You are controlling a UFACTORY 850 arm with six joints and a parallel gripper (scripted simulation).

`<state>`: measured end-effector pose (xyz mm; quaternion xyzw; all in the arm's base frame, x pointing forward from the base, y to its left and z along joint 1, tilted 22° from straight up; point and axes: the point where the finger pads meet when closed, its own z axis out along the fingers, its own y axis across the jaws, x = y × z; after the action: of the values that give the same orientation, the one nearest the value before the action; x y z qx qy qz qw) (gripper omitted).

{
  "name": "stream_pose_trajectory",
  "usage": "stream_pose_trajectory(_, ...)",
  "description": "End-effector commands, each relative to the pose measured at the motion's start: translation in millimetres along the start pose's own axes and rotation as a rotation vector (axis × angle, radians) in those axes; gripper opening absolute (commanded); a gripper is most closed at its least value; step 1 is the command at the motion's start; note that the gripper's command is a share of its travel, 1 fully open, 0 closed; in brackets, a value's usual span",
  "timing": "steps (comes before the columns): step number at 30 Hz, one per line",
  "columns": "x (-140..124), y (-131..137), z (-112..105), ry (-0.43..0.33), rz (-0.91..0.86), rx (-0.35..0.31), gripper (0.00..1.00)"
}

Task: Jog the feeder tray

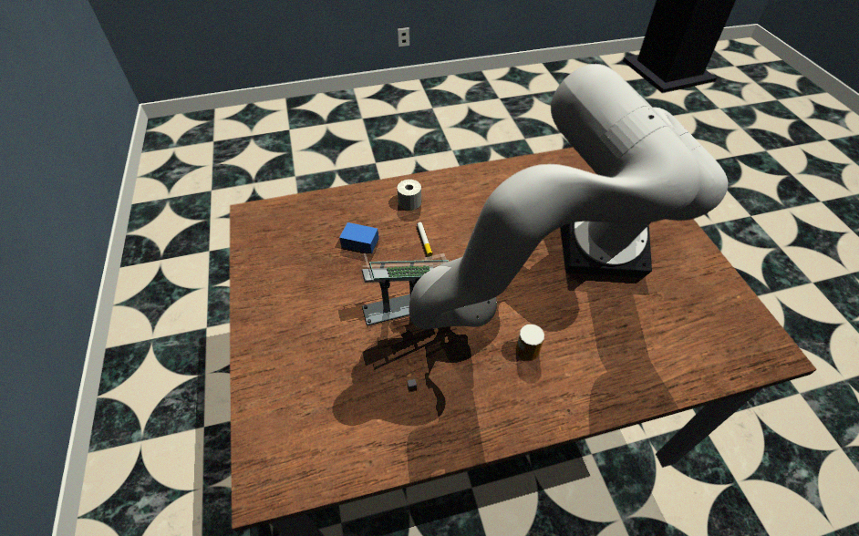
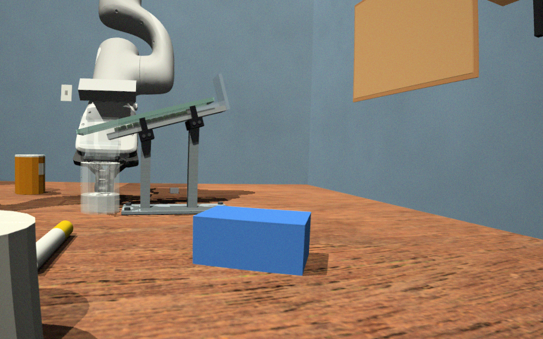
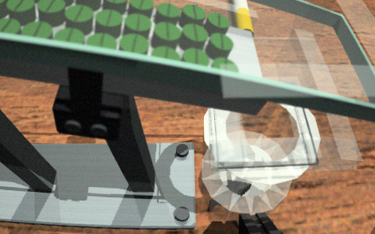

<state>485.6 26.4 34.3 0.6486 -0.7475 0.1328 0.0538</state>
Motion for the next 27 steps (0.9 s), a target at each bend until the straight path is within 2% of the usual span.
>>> stream_pose_trajectory(1,0,-1,0,0.000,0.001,0.001,0.00)
stream_pose_trajectory(27,-12,-1,-9,0.000,0.001,0.001,0.00)
